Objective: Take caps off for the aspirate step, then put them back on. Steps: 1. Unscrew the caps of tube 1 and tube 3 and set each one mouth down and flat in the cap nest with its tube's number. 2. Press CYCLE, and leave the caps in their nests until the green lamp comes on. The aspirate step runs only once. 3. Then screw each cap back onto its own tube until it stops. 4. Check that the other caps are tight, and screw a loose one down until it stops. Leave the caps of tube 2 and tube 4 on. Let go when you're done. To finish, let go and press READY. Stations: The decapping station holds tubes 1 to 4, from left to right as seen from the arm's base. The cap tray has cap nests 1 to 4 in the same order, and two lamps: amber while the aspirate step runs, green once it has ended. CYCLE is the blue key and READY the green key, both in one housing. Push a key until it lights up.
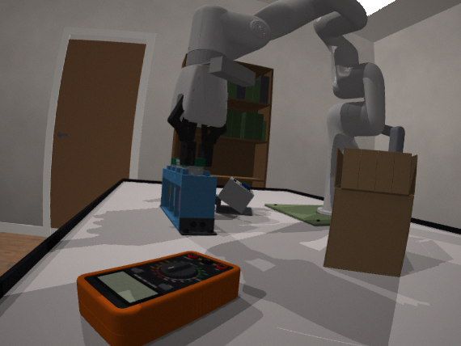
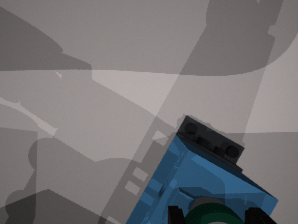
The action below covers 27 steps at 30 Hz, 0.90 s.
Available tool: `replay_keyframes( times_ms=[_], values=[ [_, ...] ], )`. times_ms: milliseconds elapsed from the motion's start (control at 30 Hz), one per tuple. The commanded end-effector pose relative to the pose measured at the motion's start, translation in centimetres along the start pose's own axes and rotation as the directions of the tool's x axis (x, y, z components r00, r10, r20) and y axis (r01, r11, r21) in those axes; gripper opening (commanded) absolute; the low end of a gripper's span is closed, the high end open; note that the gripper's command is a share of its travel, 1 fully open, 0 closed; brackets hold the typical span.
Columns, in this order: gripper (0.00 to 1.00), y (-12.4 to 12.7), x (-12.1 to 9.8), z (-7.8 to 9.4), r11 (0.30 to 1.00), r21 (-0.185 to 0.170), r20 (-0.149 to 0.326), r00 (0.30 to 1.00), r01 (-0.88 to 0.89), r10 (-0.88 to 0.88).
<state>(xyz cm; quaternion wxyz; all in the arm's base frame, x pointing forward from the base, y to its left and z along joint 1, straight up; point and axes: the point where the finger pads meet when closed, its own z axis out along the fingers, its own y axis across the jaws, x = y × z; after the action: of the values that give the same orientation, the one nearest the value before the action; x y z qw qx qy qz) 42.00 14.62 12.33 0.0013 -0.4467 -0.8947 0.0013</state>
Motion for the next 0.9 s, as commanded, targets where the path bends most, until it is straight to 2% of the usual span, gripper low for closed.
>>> replay_keyframes(
  times_ms=[0,67,133,233,433,633,700,833,867],
  values=[
    [0.0,0.13,-0.04,-0.14,0.961,-0.005,-0.002,0.961,-0.276,0.276],
    [0.0,0.13,-0.04,-0.14,0.934,-0.004,-0.002,0.934,-0.357,0.357],
    [0.0,0.13,-0.04,-0.14,0.934,-0.004,-0.002,0.934,-0.357,0.357],
    [0.0,0.13,-0.04,-0.13,0.86,-0.004,-0.003,0.86,-0.511,0.511],
    [0.0,0.13,-0.04,-0.11,0.696,-0.003,-0.004,0.696,-0.718,0.718],
    [0.0,0.13,-0.04,-0.1,0.491,-0.002,-0.005,0.491,-0.871,0.871],
    [0.0,0.13,-0.04,-0.1,0.491,-0.002,-0.005,0.491,-0.871,0.871],
    [0.0,0.13,-0.04,-0.09,0.288,-0.001,-0.005,0.288,-0.958,0.958],
    [0.0,0.13,-0.04,-0.09,0.287,-0.001,-0.005,0.287,-0.958,0.958]
  ],
)
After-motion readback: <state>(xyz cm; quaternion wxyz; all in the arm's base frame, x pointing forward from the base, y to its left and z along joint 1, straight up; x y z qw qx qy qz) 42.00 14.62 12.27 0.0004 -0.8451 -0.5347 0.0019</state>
